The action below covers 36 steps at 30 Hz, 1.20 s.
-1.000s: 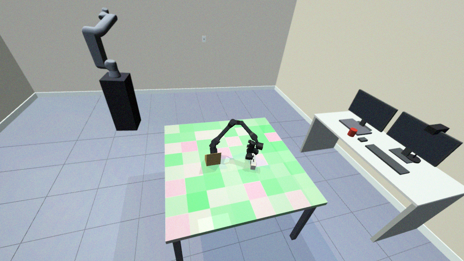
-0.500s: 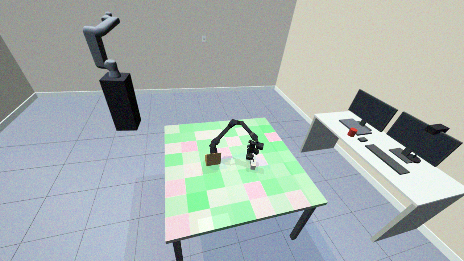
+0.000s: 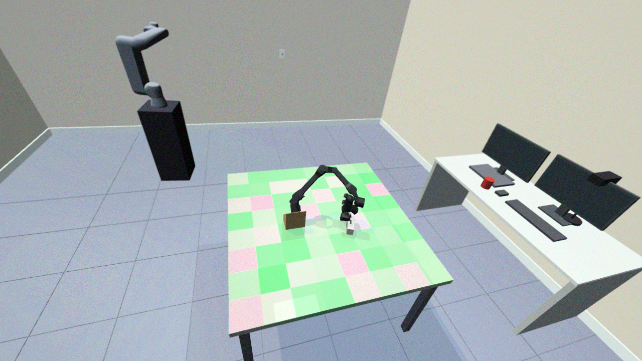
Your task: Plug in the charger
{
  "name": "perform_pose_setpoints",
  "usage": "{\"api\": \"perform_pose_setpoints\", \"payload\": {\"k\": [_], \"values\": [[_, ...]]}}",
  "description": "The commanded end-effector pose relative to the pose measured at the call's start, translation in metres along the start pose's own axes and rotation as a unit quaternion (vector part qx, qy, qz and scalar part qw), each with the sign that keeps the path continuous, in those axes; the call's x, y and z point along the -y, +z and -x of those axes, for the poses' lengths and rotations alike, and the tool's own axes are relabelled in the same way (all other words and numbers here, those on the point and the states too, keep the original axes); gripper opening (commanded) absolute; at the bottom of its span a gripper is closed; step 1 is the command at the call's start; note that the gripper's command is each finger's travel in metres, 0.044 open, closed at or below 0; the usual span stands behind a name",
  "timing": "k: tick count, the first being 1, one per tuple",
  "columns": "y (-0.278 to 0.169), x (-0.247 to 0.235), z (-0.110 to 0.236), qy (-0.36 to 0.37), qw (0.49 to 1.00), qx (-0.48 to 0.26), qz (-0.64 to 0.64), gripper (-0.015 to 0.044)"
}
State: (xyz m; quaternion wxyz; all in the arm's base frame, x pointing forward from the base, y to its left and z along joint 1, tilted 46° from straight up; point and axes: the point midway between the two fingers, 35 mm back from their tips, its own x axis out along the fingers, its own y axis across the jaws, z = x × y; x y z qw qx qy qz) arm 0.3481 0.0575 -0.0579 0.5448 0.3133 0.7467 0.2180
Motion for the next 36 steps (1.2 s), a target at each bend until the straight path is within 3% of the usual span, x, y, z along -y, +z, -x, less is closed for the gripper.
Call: {"api": "perform_pose_setpoints", "payload": {"k": [1, 26, 36], "values": [[0.0053, -0.0007, 0.0016, -0.001, 1.0, 0.011, 0.008, 0.0], [0.0001, -0.0005, 0.0005, 0.0, 1.0, 0.003, 0.003, 0.0], [0.0001, -0.0005, 0.0005, 0.0, 1.0, 0.003, 0.003, 0.0263]]}}
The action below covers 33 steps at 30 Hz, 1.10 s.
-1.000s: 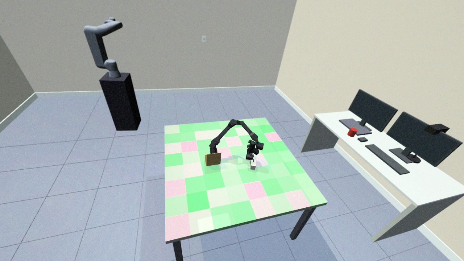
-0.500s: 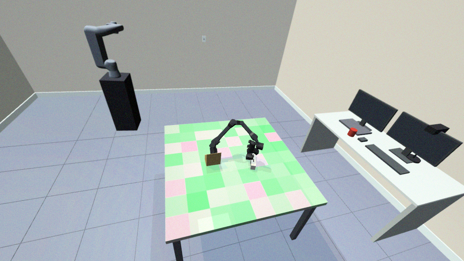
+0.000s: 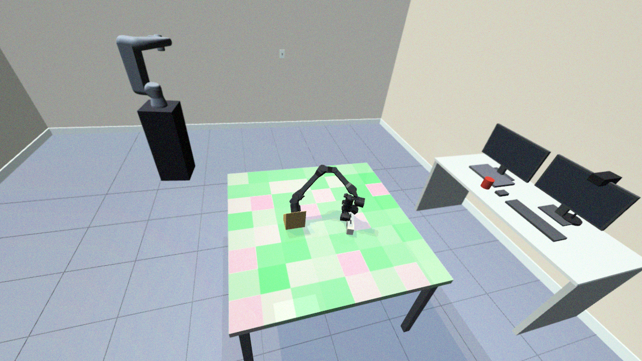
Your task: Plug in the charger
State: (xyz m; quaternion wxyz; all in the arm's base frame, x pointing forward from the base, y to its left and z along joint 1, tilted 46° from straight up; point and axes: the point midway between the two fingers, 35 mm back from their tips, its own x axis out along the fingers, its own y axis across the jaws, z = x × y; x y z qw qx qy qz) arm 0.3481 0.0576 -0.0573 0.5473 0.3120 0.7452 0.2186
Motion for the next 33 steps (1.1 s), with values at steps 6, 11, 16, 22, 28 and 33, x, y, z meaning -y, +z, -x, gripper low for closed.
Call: {"api": "perform_pose_setpoints", "payload": {"k": [6, 11, 16, 22, 28, 33], "values": [[0.0003, 0.0, 0.0002, 0.0, 1.0, 0.001, 0.0, 0.042], [-0.0004, 0.0, 0.0001, 0.0, 1.0, 0.001, 0.001, 0.044], [-0.0017, 0.0, 0.0, 0.0, 1.0, 0.002, 0.001, 0.044], [-0.0033, 0.0, -0.0002, 0.0, 1.0, 0.003, 0.002, 0.044], [-0.0049, 0.0001, -0.0004, 0.0, 1.0, 0.004, 0.002, 0.044], [-0.0063, 0.0001, -0.0006, 0.0, 1.0, 0.005, 0.003, 0.044]]}}
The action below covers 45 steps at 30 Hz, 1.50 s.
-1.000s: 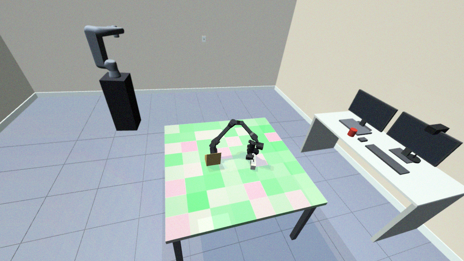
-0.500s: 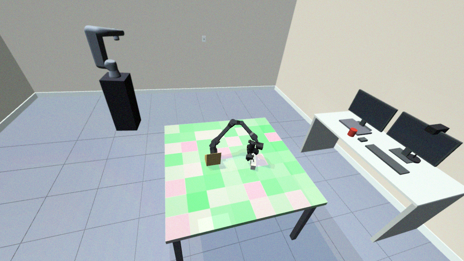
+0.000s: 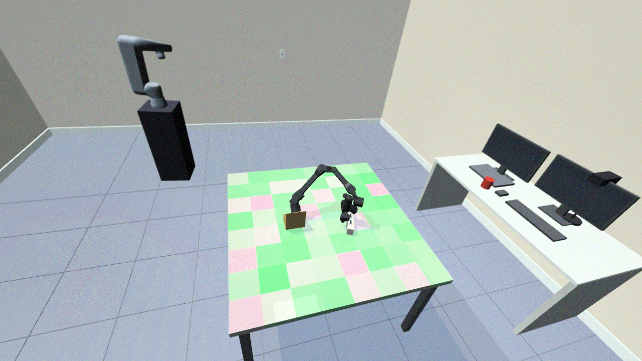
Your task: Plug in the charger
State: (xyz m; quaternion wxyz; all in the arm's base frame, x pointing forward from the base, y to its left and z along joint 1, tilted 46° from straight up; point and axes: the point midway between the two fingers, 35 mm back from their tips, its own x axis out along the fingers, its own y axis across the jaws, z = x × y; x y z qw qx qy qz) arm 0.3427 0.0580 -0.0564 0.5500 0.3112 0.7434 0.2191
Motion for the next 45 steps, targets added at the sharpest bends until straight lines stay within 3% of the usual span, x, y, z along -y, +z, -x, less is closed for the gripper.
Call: {"api": "perform_pose_setpoints", "payload": {"k": [1, 45], "values": [[-0.001, 0.0, 0.0, 0.001, 1.0, 0.002, 0.001, 0.044], [-0.03, 0.0, -0.002, 0.001, 1.0, 0.005, 0.002, 0.044]]}}
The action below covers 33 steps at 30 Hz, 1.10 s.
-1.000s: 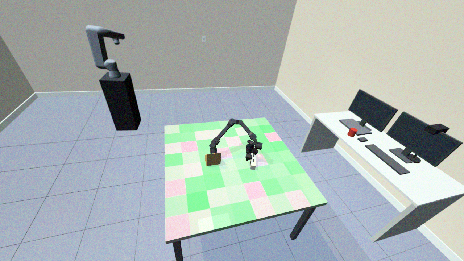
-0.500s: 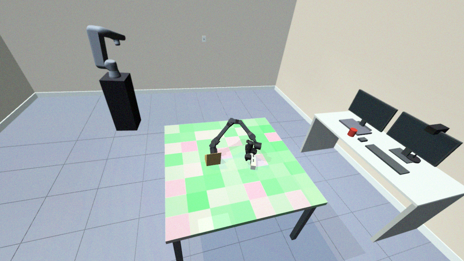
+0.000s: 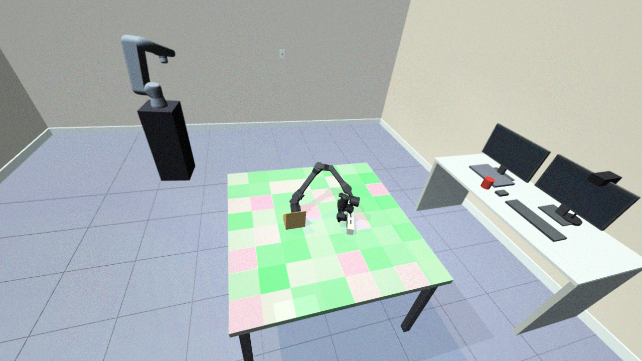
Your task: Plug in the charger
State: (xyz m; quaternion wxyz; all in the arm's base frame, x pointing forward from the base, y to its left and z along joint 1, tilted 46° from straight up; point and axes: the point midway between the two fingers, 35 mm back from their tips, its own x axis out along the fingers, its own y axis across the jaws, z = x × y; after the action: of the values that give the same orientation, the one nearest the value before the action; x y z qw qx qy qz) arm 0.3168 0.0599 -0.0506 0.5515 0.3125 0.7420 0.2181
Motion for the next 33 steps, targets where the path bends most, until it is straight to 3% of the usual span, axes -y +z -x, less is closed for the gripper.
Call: {"api": "perform_pose_setpoints", "payload": {"k": [1, 33], "values": [[-0.004, -0.001, 0.0, 0.0, 1.0, 0.002, 0.003, 0.044], [-0.037, 0.0, -0.003, 0.0, 1.0, 0.002, 0.002, 0.044]]}}
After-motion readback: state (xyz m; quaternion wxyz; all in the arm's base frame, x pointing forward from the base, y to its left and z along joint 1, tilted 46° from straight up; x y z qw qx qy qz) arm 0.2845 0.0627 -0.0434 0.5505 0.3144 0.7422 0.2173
